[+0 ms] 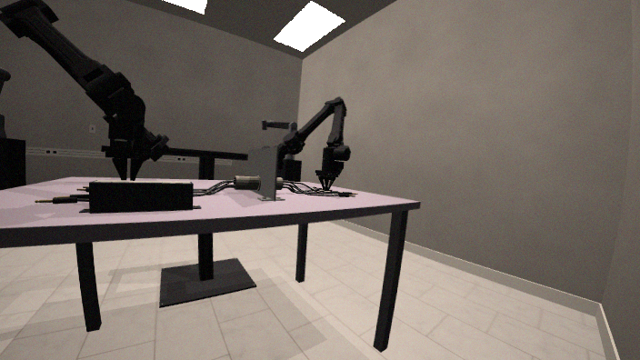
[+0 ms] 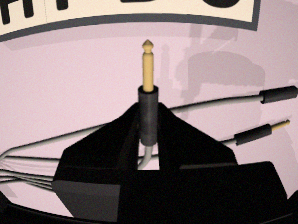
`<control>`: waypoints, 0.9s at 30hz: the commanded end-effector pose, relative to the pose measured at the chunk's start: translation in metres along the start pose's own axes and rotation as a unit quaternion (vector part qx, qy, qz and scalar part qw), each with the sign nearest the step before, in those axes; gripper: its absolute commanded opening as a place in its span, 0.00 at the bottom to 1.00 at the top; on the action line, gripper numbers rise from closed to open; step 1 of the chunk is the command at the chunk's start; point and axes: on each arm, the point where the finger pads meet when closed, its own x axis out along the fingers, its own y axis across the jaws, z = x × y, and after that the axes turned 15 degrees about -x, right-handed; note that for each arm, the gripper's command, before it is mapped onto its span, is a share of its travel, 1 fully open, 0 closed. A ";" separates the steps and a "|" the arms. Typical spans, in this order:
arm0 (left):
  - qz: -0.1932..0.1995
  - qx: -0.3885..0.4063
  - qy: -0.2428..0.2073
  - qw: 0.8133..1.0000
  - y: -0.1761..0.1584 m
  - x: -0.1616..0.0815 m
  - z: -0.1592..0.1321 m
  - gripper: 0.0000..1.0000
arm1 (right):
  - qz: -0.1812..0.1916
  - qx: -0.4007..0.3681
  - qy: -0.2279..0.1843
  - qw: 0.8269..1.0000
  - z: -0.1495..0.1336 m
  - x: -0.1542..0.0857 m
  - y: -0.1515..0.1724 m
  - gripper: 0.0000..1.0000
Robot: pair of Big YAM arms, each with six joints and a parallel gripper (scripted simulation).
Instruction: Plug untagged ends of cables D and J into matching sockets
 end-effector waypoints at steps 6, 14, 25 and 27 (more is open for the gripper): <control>-0.006 0.000 0.003 1.000 -0.004 -0.002 -0.002 0.05 | 0.000 -0.004 -0.008 1.000 0.012 -0.005 0.006 0.05; -0.006 0.000 0.003 1.000 -0.004 -0.002 -0.002 0.05 | -0.002 -0.004 -0.011 1.000 0.017 -0.004 0.003 0.05; -0.006 0.000 0.003 1.000 -0.004 -0.002 -0.002 0.05 | -0.002 0.001 0.002 1.000 0.029 0.005 -0.012 0.05; -0.006 0.000 0.003 1.000 -0.004 -0.002 -0.002 0.05 | -0.001 0.006 -0.003 1.000 0.036 -0.002 -0.006 0.05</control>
